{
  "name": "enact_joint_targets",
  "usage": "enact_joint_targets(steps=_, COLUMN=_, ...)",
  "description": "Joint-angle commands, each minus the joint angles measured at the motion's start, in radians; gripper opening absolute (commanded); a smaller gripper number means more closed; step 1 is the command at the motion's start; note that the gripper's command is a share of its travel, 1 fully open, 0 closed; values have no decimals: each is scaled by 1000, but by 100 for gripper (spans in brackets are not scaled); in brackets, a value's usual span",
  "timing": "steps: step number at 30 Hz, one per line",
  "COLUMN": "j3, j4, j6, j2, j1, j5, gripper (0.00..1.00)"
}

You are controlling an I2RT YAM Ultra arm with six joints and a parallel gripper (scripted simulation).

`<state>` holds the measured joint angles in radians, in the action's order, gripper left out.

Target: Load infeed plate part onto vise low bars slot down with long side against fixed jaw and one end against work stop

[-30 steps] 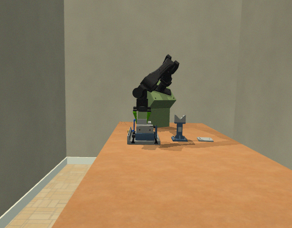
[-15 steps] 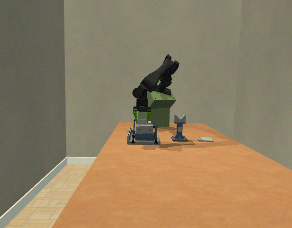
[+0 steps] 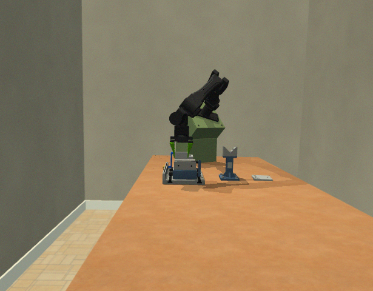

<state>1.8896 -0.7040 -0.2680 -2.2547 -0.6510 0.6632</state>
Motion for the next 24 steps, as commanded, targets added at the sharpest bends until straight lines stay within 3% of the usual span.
enact_joint_targets(steps=1, j3=3, j4=13, j6=7, j2=0, j1=-15, j5=-4, gripper=0)
enact_joint_targets(steps=24, j3=-12, j4=17, j6=10, j2=0, j1=-15, j5=-5, gripper=0)
